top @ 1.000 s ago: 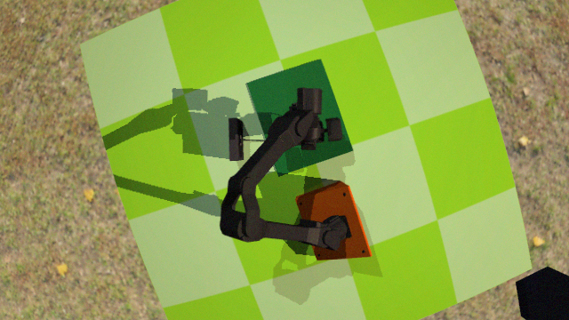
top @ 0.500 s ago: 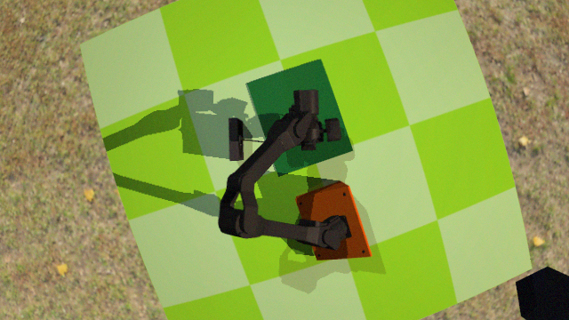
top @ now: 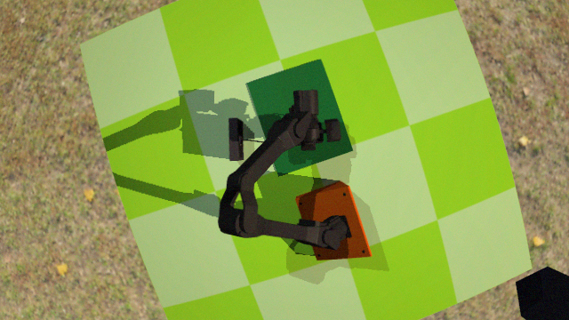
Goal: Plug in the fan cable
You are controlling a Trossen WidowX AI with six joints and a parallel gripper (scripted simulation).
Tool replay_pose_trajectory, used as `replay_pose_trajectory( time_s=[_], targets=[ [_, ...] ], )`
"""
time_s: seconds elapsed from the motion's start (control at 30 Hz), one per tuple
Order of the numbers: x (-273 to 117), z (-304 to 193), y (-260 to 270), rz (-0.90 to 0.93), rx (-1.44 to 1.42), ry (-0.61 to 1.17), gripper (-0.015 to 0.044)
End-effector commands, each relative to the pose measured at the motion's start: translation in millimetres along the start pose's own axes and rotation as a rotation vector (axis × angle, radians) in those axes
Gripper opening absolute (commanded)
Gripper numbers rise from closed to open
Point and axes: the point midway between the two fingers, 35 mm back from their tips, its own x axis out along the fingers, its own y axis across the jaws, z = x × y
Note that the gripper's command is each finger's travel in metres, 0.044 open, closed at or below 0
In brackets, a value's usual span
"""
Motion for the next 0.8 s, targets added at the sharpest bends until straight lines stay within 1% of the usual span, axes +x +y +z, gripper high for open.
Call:
replay_pose_trajectory(
  time_s=[0.0,0.77],
  targets=[
    [-0.1,1.2,1.4,0.005,0.002,-0.002,0.0],
    [3.8,0.2,0.6,0.005,0.001,-0.002,0.0]
  ],
)
